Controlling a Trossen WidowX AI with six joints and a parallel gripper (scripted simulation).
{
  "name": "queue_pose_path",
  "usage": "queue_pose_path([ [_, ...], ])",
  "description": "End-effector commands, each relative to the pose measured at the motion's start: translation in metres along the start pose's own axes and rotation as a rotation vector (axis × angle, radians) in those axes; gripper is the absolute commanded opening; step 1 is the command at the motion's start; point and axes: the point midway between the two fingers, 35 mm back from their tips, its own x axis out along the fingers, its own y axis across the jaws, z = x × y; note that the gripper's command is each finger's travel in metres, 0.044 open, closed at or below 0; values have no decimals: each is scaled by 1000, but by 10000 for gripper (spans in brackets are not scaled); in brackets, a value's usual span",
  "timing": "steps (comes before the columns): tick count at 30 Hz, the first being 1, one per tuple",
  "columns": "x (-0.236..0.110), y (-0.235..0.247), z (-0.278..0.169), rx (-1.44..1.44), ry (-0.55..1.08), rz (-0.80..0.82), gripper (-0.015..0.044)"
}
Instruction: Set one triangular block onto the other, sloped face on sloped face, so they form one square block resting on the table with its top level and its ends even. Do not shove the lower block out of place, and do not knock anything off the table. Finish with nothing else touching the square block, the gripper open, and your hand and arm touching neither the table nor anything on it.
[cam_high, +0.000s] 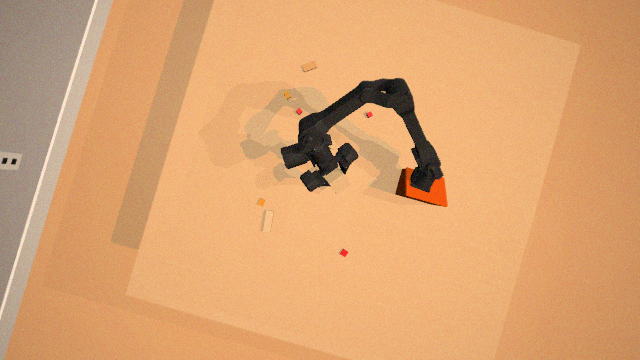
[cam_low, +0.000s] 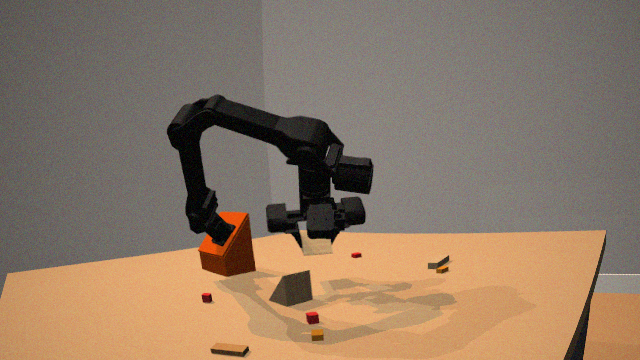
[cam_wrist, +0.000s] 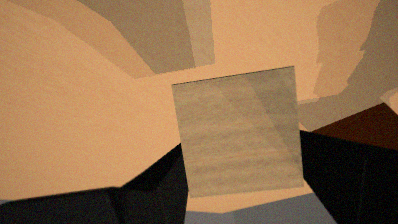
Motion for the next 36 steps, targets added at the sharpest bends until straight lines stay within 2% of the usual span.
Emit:
queue_pose_path([
  [1, -15, 0, -10, 5, 5, 8, 0],
  [9, -21, -1, -18, -19, -20, 3, 0],
  [36, -12, -2, -38, -547, -689, -99, 0],
])
